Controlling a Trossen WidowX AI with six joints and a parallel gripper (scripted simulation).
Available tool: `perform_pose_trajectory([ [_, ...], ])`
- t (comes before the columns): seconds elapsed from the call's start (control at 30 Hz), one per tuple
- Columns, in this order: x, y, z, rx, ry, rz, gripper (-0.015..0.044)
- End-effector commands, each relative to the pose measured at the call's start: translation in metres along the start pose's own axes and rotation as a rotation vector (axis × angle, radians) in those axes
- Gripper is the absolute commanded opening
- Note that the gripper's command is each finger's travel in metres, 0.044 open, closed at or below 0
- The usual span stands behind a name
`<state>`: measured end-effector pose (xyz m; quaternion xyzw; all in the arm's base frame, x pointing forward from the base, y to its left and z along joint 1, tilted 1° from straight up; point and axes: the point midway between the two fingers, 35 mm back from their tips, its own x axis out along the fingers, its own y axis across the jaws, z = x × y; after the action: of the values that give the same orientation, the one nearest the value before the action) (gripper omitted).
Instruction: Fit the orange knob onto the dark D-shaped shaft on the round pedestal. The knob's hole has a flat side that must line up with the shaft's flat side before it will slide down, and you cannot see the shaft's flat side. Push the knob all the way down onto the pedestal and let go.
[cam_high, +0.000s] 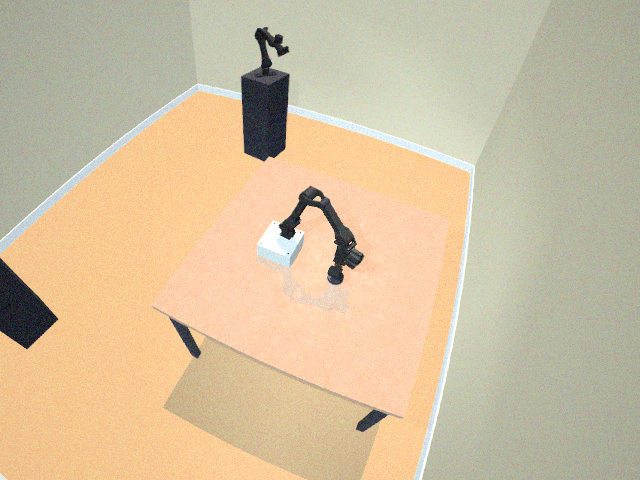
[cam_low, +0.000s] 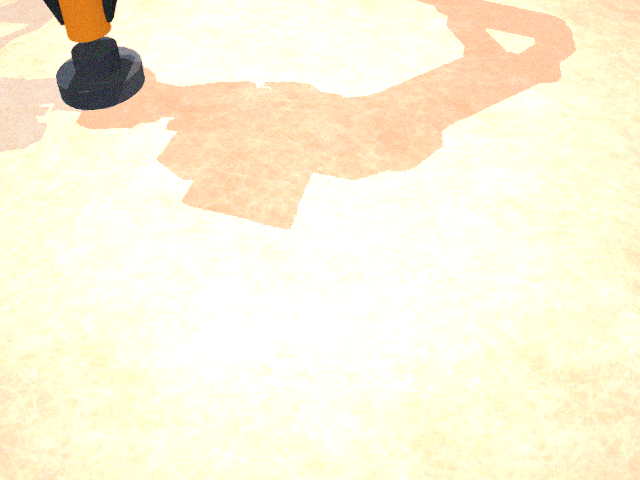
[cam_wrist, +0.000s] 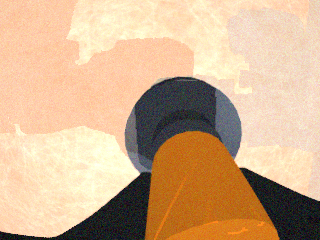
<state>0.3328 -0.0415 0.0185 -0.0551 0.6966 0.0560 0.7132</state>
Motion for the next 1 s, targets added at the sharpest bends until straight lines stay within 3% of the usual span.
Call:
perform_pose_trajectory([
  [0.0, -0.0040, -0.0002, -0.0017, 0.010, 0.001, -0.004, 0.0000],
  [0.97, -0.0007, -0.0002, -0.0022, -0.042, 0.001, -0.004, 0.0000],
])
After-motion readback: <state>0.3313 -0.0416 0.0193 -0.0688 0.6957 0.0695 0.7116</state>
